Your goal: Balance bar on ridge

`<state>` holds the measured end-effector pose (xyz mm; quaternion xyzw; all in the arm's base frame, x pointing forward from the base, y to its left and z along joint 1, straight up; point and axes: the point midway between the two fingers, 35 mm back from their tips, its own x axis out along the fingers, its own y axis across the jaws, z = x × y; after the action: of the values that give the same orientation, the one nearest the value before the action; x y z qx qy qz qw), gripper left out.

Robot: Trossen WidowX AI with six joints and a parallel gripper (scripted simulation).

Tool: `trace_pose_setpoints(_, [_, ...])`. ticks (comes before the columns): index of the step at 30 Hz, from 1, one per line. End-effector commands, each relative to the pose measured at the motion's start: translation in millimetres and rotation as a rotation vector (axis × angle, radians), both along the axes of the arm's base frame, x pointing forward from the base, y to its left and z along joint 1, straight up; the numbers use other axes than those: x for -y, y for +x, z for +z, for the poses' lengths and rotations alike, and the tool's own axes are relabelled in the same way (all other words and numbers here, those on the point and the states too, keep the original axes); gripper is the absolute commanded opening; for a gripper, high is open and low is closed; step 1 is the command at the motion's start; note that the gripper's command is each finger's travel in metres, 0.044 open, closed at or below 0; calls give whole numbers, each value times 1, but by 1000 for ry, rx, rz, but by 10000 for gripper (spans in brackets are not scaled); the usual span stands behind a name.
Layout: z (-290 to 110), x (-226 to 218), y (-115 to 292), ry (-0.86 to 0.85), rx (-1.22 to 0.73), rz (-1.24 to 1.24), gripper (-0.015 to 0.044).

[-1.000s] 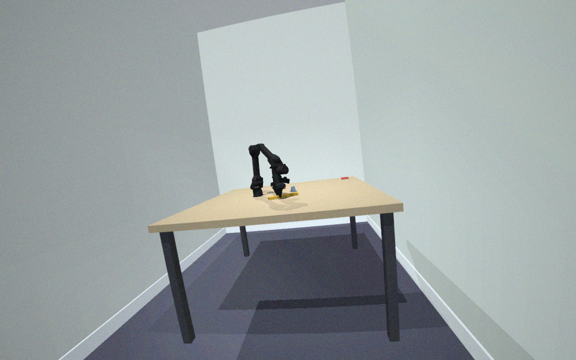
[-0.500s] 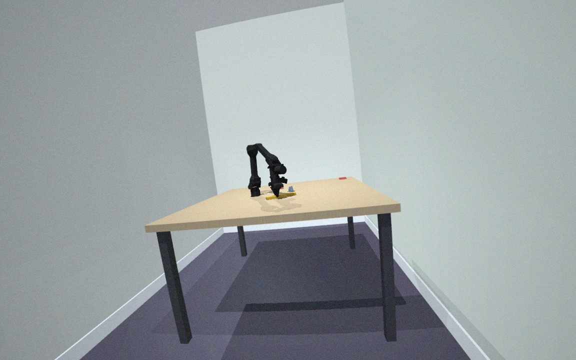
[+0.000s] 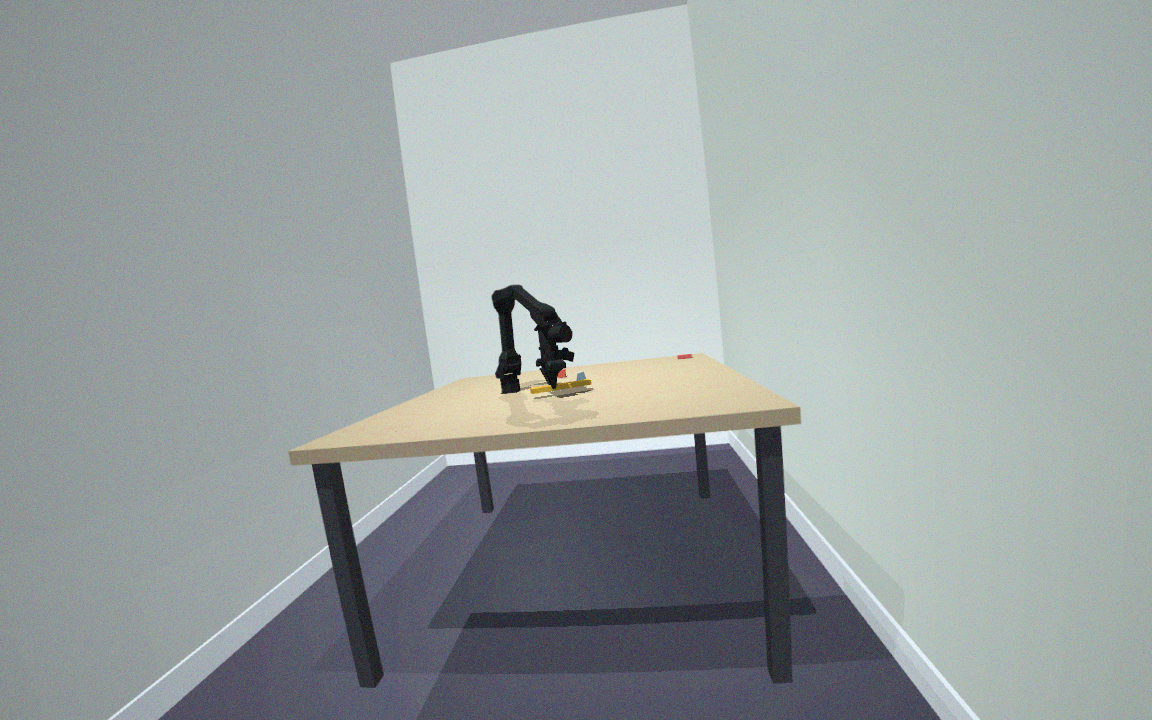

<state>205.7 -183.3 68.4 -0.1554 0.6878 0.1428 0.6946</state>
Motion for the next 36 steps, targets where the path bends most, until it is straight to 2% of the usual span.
trace_pose_setpoints(1, [10,1,1,-5,7,1,0])
trace_pose_setpoints(26, [72,-3,-2,-3,8,-1,0])
trace_pose_setpoints(36, [72,-34,18,3,13,-184,0])
